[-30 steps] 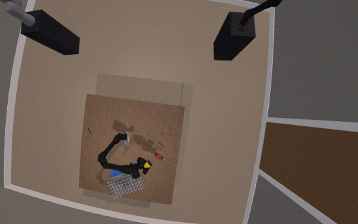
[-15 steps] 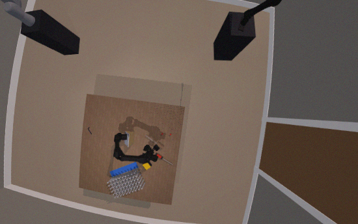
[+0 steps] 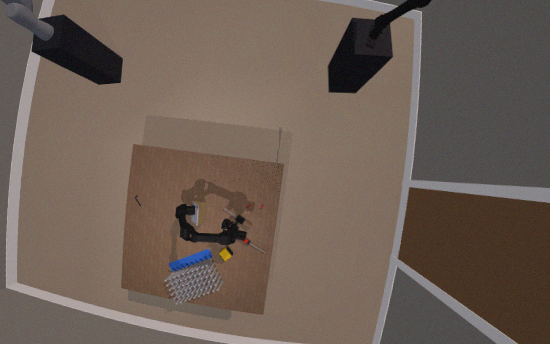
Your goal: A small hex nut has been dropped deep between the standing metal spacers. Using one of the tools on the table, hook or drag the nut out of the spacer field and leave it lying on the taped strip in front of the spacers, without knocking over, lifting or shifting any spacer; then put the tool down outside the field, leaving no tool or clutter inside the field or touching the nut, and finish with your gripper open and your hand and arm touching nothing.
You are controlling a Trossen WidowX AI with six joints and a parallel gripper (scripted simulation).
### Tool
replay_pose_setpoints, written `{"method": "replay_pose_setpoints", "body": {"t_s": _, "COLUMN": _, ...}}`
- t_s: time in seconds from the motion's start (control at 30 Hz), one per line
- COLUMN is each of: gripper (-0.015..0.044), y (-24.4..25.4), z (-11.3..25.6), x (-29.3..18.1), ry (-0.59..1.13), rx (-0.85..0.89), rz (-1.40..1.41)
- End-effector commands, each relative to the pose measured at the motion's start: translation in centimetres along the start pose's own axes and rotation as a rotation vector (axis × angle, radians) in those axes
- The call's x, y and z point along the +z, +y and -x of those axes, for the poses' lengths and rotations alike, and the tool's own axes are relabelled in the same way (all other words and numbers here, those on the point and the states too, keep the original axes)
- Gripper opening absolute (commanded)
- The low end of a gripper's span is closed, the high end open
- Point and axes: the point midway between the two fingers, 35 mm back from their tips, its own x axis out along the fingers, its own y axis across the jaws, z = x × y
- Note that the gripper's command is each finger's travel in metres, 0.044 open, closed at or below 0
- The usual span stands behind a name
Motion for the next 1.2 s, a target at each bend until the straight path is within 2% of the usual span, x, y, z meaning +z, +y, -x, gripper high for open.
{"method": "replay_pose_setpoints", "body": {"t_s": 0.0, "gripper": 0.044, "y": -0.1, "z": 0.1, "x": 0.1, "ry": -0.003, "rx": -0.003, "rz": 0.007}}
{"method": "replay_pose_setpoints", "body": {"t_s": 0.17, "gripper": 0.044, "y": -0.2, "z": 0.1, "x": 0.3, "ry": -0.004, "rx": -0.034, "rz": 0.006}}
{"method": "replay_pose_setpoints", "body": {"t_s": 0.33, "gripper": 0.044, "y": -1.2, "z": 0.6, "x": 1.9, "ry": -0.005, "rx": -0.238, "rz": 0.005}}
{"method": "replay_pose_setpoints", "body": {"t_s": 0.53, "gripper": 0.044, "y": -1.3, "z": 0.6, "x": 1.9, "ry": -0.005, "rx": -0.245, "rz": 0.005}}
{"method": "replay_pose_setpoints", "body": {"t_s": 0.73, "gripper": 0.0282, "y": -1.3, "z": 0.6, "x": 1.9, "ry": -0.005, "rx": -0.245, "rz": 0.005}}
{"method": "replay_pose_setpoints", "body": {"t_s": 1.17, "gripper": 0.028, "y": -1.3, "z": 0.2, "x": 1.9, "ry": -0.005, "rx": -0.245, "rz": 0.005}}
